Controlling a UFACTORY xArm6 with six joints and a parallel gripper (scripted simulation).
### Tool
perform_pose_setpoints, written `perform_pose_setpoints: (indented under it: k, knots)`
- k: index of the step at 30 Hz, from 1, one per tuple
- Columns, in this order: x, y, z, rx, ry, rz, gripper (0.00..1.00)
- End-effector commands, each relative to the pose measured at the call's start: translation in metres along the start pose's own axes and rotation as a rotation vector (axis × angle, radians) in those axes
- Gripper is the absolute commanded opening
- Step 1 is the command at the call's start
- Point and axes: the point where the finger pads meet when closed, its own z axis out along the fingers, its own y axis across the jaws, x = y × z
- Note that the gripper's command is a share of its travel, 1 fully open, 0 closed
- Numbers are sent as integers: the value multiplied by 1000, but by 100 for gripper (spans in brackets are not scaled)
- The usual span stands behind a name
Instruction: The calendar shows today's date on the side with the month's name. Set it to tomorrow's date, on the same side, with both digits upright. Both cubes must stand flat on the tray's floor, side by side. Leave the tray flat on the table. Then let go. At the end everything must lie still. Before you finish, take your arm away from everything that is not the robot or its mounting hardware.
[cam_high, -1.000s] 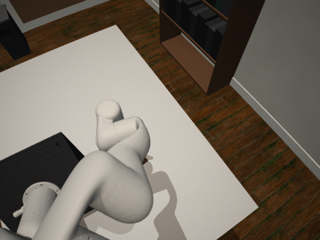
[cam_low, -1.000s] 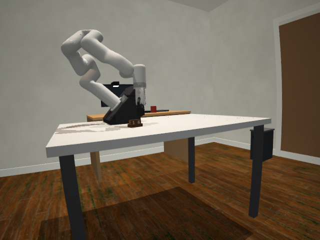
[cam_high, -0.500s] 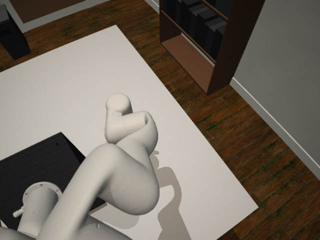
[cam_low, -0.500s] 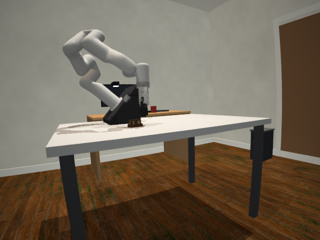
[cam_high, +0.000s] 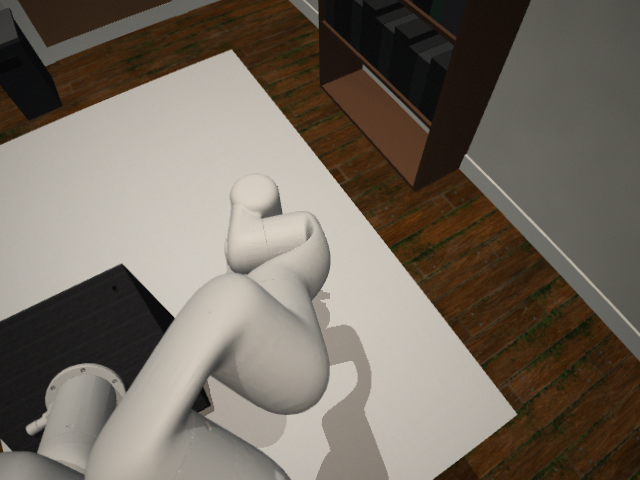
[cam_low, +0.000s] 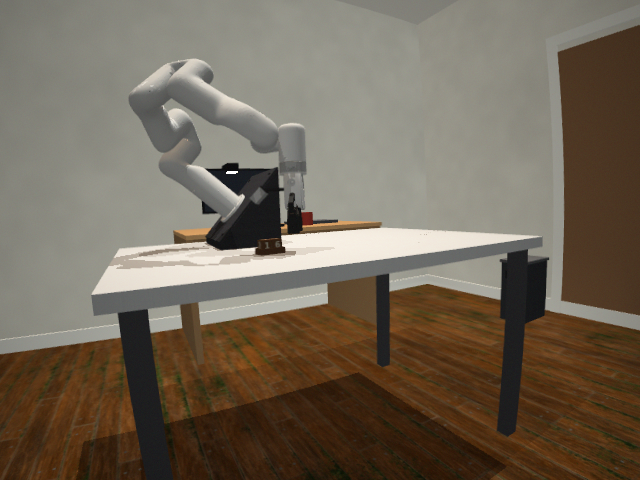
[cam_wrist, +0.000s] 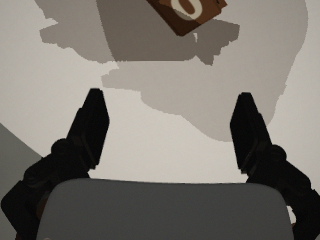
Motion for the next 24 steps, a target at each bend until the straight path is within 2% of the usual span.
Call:
perform_pose_setpoints:
  k: [1,7,17,24]
  knots:
    - [-6,-6,0,1,-1,0,100]
    - [-6,-6,4,1,-1,0,100]
    - [-6,-6,31,1,-1,0,100]
    - [-6,-6,34,1,-1,0,100]
